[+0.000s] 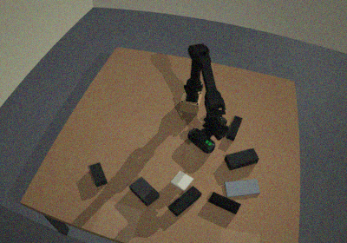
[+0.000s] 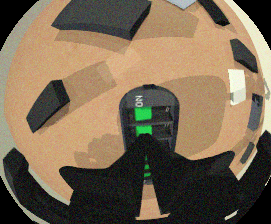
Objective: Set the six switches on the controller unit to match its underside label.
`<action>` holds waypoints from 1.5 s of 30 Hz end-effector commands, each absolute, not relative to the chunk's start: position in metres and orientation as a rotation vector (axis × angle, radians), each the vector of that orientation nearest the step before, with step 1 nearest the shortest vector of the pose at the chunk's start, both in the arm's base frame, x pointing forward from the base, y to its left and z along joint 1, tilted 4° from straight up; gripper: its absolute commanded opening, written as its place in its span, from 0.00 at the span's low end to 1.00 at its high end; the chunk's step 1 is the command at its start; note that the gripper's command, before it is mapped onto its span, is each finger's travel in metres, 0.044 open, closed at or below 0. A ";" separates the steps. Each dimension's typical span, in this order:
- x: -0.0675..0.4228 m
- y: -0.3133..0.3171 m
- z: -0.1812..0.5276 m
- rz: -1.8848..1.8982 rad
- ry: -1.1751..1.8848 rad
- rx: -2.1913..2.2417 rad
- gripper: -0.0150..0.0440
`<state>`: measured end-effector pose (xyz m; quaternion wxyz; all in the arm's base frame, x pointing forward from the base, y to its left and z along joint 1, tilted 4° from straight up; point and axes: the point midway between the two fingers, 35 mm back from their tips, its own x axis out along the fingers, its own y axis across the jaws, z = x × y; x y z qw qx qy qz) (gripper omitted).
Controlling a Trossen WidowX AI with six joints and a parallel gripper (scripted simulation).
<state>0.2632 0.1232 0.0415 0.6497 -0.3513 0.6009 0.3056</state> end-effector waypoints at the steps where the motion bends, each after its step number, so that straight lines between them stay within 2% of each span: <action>1: 0.262 0.123 0.033 0.696 1.375 -0.797 0.25; 31: 0.263 0.122 0.021 0.695 1.375 -0.797 0.25; 36: 0.260 0.124 0.063 0.696 1.375 -0.797 0.25; 42: 0.259 0.122 0.066 0.696 1.375 -0.798 0.25; 45: 0.250 0.100 0.068 0.705 1.373 -0.810 0.25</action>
